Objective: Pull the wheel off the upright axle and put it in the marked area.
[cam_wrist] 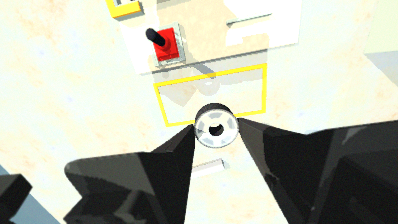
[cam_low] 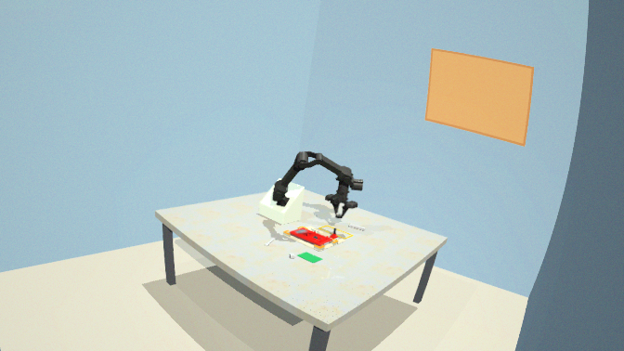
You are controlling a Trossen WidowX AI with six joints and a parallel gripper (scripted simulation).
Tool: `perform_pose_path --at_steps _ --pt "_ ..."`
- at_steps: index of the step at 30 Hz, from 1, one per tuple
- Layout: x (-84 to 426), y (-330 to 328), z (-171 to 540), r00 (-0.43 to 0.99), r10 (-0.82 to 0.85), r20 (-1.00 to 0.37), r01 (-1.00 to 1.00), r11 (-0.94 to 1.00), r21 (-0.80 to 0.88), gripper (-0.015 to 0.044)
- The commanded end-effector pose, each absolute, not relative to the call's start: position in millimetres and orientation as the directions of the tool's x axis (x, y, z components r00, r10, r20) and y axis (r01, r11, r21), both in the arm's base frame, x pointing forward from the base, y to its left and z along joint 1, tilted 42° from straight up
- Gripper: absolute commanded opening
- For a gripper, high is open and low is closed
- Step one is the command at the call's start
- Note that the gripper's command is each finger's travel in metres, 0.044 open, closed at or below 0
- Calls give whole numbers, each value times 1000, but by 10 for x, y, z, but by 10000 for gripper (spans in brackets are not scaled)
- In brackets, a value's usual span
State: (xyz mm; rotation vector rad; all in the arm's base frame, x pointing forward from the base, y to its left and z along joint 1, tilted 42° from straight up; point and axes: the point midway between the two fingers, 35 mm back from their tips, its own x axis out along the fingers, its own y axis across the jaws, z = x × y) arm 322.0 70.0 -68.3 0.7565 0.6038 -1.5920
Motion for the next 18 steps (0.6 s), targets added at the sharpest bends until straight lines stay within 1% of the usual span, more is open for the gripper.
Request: perform_pose_path --at_steps 1,14,18 --pt "3188 630 -747 -83 -655 -751 989 -149 22 0" --pt "3125 103 -1335 -82 -658 -748 989 -149 23 0" --pt "3115 70 -1368 -82 -659 -748 989 -149 23 0"
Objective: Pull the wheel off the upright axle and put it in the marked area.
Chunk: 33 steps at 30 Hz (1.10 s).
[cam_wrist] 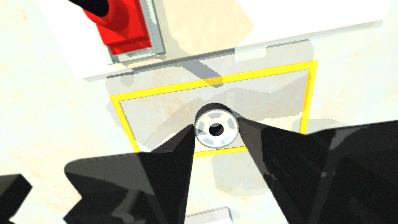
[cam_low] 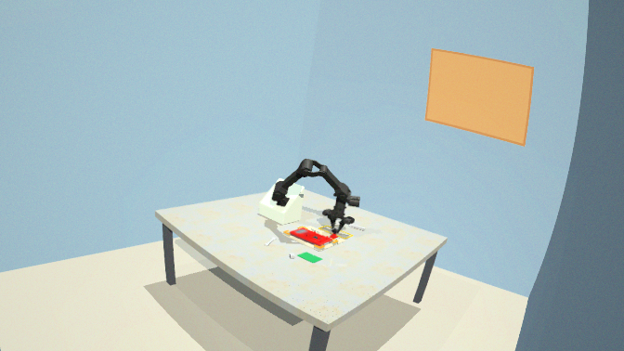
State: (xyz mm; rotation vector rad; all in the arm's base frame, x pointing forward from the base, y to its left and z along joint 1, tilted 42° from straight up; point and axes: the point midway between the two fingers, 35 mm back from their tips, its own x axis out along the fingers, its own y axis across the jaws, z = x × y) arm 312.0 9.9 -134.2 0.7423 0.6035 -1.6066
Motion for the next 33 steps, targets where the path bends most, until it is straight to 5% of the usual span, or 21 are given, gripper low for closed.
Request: perform_pose_path --at_steps 1,11,21,26,33 --pt "3120 99 -1342 -91 -655 -750 987 -160 20 26" --pt "3124 115 -1325 -90 -655 -750 987 -159 20 289" --pt "3170 503 -894 -82 -656 -750 989 -149 22 300" --pt "2823 594 -666 -80 -655 -751 990 -142 18 431" --pt "2342 666 -345 -88 -655 -750 989 -149 14 440"
